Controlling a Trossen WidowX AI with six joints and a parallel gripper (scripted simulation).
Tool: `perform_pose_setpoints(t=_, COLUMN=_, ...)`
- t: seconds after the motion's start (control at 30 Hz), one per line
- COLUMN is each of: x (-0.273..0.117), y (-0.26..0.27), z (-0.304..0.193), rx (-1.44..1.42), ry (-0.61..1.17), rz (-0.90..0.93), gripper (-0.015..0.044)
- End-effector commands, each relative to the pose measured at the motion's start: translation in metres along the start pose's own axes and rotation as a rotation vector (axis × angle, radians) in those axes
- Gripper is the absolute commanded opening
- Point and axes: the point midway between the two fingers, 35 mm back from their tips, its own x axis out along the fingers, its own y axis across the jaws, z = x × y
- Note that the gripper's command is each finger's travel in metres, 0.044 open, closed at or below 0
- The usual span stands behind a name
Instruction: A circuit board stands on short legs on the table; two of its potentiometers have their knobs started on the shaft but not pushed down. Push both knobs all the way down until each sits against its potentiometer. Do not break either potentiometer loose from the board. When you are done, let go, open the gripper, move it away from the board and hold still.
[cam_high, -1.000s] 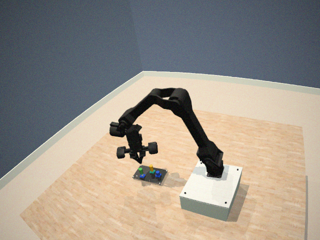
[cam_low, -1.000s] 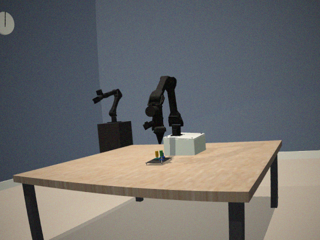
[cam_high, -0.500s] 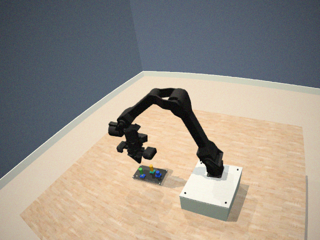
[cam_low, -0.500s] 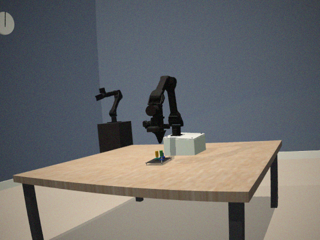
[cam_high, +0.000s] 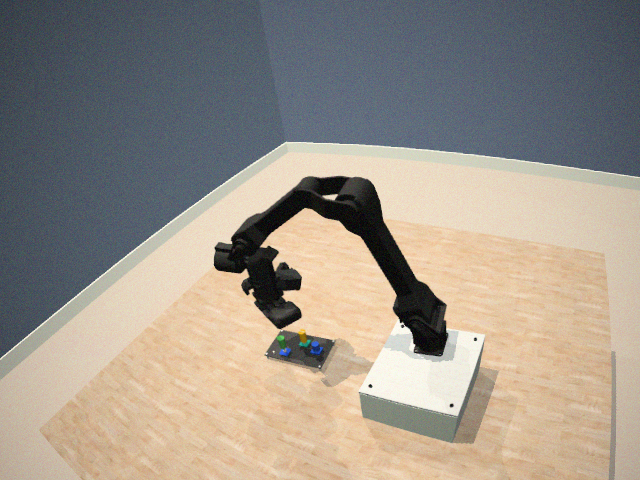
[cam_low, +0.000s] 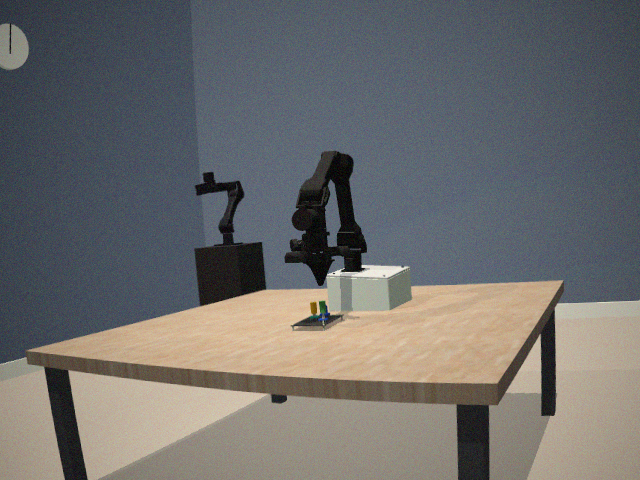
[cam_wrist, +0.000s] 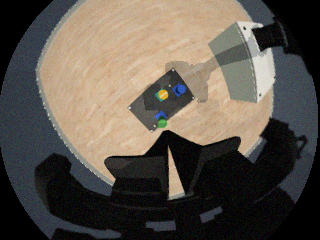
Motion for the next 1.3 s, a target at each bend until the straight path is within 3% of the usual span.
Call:
perform_pose_setpoints(t=0.0, x=-0.002, y=0.001, z=-0.002, rx=0.125, ry=0.002, rz=0.002, gripper=0.0)
perform_pose_setpoints(t=1.27, x=0.038, y=0.001, z=-0.002, rx=0.149, ry=0.002, rz=0.001, gripper=0.0)
